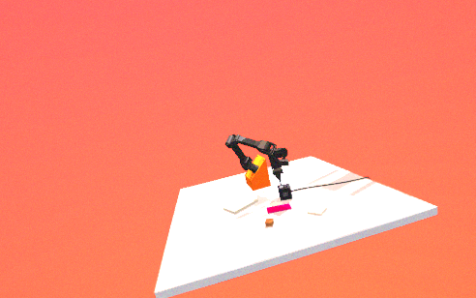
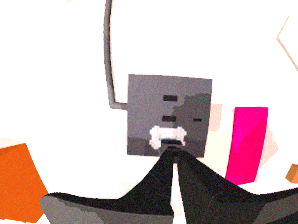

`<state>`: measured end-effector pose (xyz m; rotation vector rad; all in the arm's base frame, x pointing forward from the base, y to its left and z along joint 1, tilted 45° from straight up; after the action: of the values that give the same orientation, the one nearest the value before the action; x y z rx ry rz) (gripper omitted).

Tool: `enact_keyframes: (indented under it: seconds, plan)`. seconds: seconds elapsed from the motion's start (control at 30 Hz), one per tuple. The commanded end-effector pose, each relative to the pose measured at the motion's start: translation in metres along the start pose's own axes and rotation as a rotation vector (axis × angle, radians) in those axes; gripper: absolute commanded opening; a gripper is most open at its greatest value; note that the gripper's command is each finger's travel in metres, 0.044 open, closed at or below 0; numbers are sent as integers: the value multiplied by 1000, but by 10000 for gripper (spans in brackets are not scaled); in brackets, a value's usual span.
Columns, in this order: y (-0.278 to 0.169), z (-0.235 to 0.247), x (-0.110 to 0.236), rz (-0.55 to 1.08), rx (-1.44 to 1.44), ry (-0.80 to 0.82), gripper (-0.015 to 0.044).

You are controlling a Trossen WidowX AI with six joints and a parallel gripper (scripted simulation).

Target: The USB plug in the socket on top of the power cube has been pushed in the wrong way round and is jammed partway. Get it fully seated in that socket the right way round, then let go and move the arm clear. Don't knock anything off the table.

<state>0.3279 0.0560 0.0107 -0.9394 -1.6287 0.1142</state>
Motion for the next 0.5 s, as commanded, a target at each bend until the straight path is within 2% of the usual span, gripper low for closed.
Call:
enact_keyframes:
  seconds: [0.0, 0.47]
  plan:
    - [0, 1, -1, -1, 3, 3, 0]
    - [0, 1, -3, -1, 3, 3, 0]
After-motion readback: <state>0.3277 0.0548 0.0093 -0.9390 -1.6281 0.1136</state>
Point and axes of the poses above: the point midway between the two fingers, 35 mm back from their tips, its own x axis back along the fingers, its own z axis across the jaws, y = z × x, the point moved 5 cm from there along x, back along the fingers, and after that the axes turned 9 degrees about -x, right-handed, at the moved point
